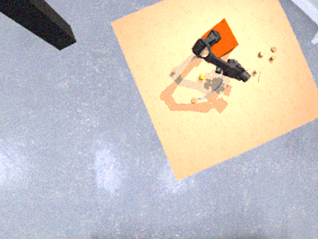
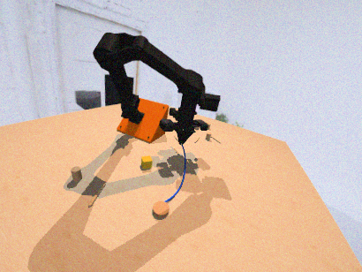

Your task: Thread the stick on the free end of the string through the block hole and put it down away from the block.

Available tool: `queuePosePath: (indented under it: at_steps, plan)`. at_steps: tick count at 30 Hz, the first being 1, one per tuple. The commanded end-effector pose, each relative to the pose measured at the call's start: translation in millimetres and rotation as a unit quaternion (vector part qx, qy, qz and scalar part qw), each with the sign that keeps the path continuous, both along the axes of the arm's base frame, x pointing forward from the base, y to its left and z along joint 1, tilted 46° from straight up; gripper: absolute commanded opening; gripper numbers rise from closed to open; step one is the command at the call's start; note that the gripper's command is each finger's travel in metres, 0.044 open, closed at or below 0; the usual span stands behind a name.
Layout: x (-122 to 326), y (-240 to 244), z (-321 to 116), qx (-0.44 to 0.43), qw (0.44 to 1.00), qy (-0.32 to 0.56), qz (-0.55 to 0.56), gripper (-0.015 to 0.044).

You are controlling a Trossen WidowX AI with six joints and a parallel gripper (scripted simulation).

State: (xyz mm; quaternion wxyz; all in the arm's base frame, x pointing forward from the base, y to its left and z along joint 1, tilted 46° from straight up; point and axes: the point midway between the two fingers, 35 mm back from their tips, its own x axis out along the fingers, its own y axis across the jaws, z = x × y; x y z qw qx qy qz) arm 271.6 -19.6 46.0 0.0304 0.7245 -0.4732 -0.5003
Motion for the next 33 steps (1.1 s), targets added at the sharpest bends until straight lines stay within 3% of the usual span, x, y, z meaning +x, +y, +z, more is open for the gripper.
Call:
queuePosePath:
  at_steps: [1, 18, 33]
  plan:
    - [-1, 4, 4, 0.001, 1.000, -0.001, -0.002, 0.0000]
    - [-1, 9, 9, 0.000, 1.000, -0.003, -0.002, 0.0000]
    - [6, 4, 15, 0.014, 0.964, -0.191, -0.185, 0.0000]
